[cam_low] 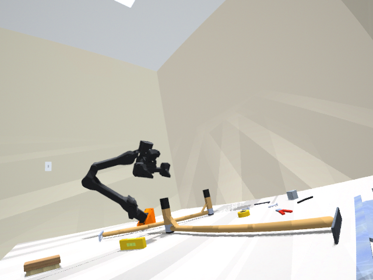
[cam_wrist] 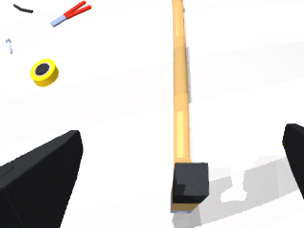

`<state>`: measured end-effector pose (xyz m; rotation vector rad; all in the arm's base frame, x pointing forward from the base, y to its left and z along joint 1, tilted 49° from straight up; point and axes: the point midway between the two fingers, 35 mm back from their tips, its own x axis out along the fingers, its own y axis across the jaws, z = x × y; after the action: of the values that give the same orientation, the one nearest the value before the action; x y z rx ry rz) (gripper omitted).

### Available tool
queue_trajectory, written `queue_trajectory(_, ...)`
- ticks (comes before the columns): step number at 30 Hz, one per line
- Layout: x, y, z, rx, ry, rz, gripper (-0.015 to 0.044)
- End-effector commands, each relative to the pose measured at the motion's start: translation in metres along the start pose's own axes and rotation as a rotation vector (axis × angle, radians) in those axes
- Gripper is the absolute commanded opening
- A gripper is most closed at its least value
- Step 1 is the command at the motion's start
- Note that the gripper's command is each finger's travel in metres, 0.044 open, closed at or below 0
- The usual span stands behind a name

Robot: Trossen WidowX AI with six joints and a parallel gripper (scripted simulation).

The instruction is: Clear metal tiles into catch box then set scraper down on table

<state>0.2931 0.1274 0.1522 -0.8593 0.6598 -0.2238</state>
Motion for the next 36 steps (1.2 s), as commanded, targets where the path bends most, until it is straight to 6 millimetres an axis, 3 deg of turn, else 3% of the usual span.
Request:
queue_trajectory(1,-0.017,-0.001,0.019,0.002,-0.072,-0.001,0.044)
queue_trajectory(16,-0.082,-0.001,0.068,0.0,-0.287,0.011,0.044)
queue_trajectory(30,-0.149,-0.006,0.097,0.016,-0.462,0.029,0.044)
queue_trajectory(36,-0.152,-0.006,0.098,0.017,-0.47,0.033,0.044)
